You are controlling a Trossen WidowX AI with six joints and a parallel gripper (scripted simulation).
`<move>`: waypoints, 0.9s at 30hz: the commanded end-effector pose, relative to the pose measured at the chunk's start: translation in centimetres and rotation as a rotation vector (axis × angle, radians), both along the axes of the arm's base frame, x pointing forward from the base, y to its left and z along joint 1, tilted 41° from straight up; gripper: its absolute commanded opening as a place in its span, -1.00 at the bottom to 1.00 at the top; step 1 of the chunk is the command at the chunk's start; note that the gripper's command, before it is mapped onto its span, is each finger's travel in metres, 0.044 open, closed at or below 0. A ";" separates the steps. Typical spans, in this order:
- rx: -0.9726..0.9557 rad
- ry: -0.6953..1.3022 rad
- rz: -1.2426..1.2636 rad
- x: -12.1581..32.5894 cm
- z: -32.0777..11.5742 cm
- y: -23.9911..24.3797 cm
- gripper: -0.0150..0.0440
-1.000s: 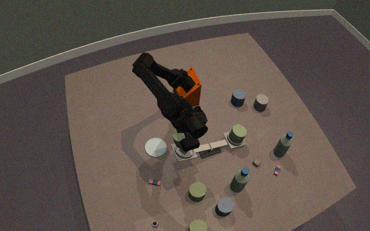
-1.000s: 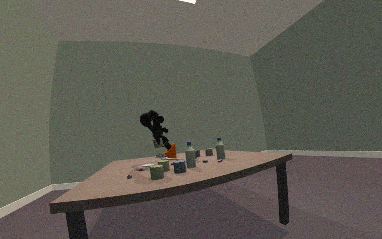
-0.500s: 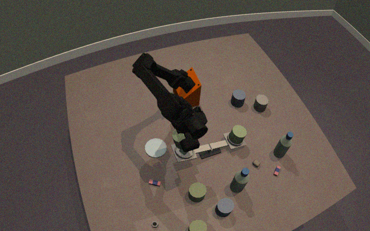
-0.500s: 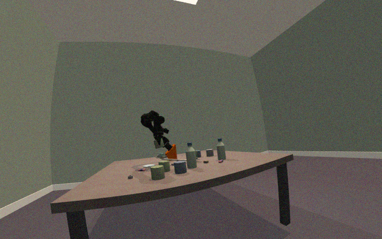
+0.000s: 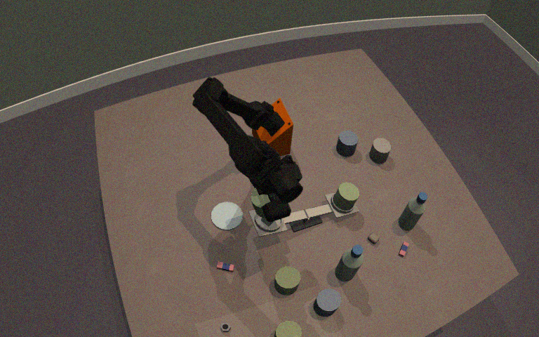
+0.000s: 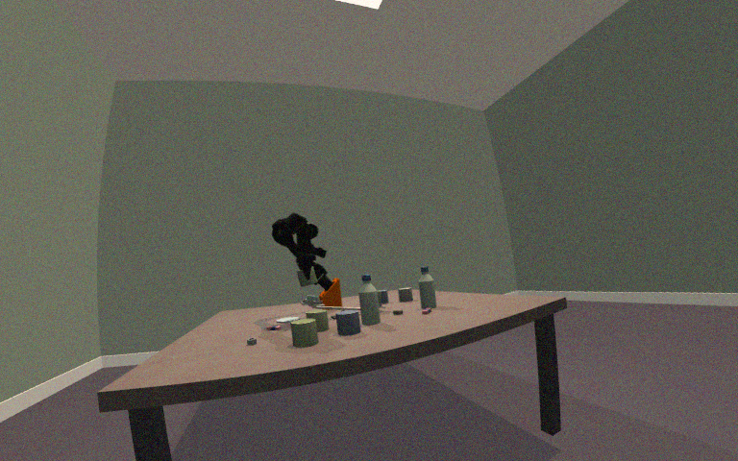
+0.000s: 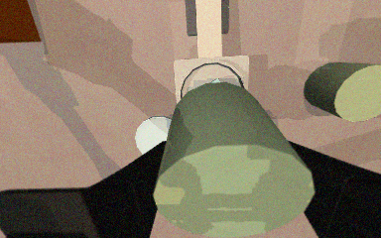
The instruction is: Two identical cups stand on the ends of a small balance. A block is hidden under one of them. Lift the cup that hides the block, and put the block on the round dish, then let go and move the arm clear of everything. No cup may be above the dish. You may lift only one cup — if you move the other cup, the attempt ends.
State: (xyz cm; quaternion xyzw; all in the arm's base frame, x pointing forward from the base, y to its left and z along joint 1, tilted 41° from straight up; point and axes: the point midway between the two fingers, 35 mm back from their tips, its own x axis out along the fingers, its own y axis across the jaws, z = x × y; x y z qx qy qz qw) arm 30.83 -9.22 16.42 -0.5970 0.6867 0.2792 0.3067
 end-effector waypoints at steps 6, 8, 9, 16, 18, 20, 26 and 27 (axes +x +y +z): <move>0.010 0.001 0.000 -0.5 0.2 -0.8 -0.49; 0.017 0.001 -0.002 -1.0 0.3 -1.4 -0.49; 0.021 0.001 -0.003 -1.2 0.4 -1.7 -0.49; 0.042 -0.001 -0.008 -2.9 0.8 -3.8 -0.49; 0.047 -0.002 -0.009 -3.4 0.9 -4.4 -0.49; 0.051 -0.003 -0.010 -4.0 1.0 -4.9 -0.49; 0.062 -0.007 -0.011 -5.6 1.3 -6.5 -0.49; 0.064 -0.008 -0.012 -5.9 1.4 -6.7 -0.49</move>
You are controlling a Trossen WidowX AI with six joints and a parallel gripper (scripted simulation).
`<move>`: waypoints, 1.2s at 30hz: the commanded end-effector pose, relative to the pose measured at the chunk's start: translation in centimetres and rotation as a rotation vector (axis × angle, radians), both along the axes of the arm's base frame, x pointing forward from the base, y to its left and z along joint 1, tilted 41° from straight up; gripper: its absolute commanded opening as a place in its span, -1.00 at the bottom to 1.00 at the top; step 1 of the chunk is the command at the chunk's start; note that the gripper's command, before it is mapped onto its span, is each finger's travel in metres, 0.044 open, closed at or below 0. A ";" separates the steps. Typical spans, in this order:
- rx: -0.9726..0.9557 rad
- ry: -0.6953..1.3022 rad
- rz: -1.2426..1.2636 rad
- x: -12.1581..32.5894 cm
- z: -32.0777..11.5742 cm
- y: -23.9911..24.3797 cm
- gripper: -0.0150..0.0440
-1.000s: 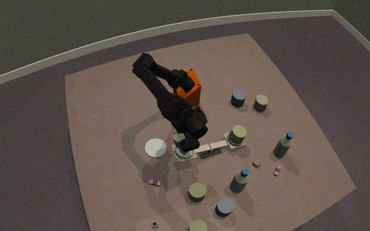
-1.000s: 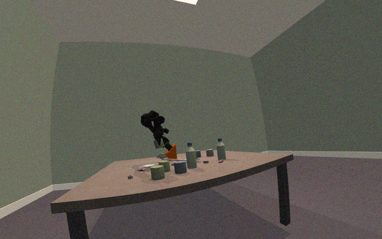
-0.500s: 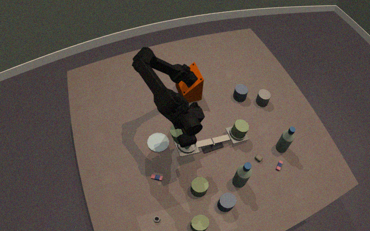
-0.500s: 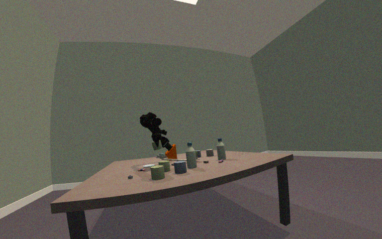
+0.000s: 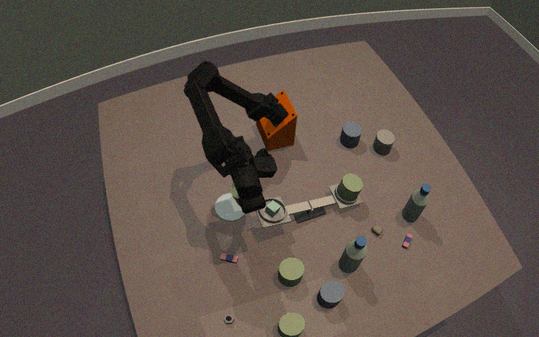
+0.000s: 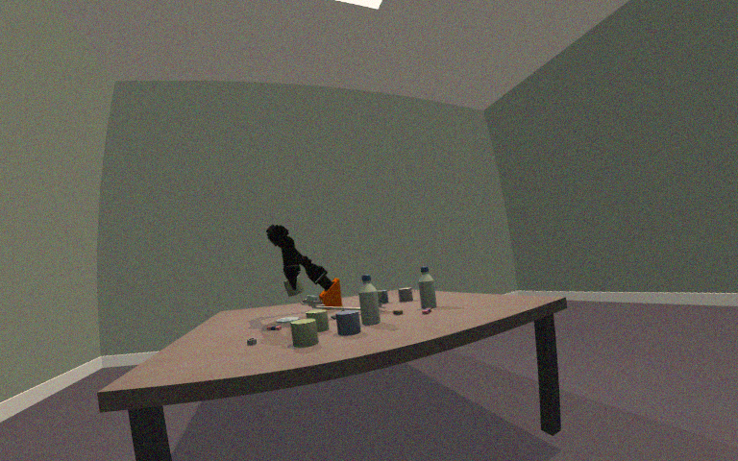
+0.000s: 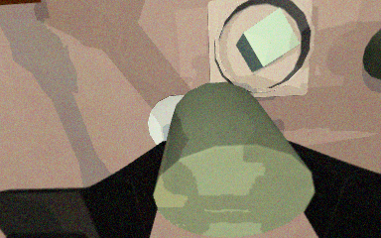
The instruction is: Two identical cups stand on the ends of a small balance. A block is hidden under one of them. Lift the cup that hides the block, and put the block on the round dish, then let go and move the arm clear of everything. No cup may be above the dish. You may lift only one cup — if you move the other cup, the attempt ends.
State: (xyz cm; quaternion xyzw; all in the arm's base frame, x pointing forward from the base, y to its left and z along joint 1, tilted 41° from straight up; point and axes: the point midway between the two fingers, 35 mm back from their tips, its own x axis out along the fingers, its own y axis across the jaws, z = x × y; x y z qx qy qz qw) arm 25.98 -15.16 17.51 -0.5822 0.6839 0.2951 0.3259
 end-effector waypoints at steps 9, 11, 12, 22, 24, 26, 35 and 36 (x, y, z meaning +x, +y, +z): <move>0.016 -0.014 0.007 -3.6 0.6 -2.7 -0.49; 0.017 -0.016 0.007 -4.2 0.7 -3.1 -0.49; 0.017 -0.017 0.007 -4.5 0.7 -3.3 -0.49; 0.010 -0.022 0.010 -7.5 1.0 -4.9 -0.49; 0.008 -0.023 0.011 -8.2 1.0 -5.2 -0.49; 0.004 -0.024 0.012 -8.8 1.0 -5.4 -0.49; -0.015 -0.023 0.016 -11.5 1.1 -6.4 -0.49; -0.018 -0.022 0.016 -11.8 1.1 -6.5 -0.49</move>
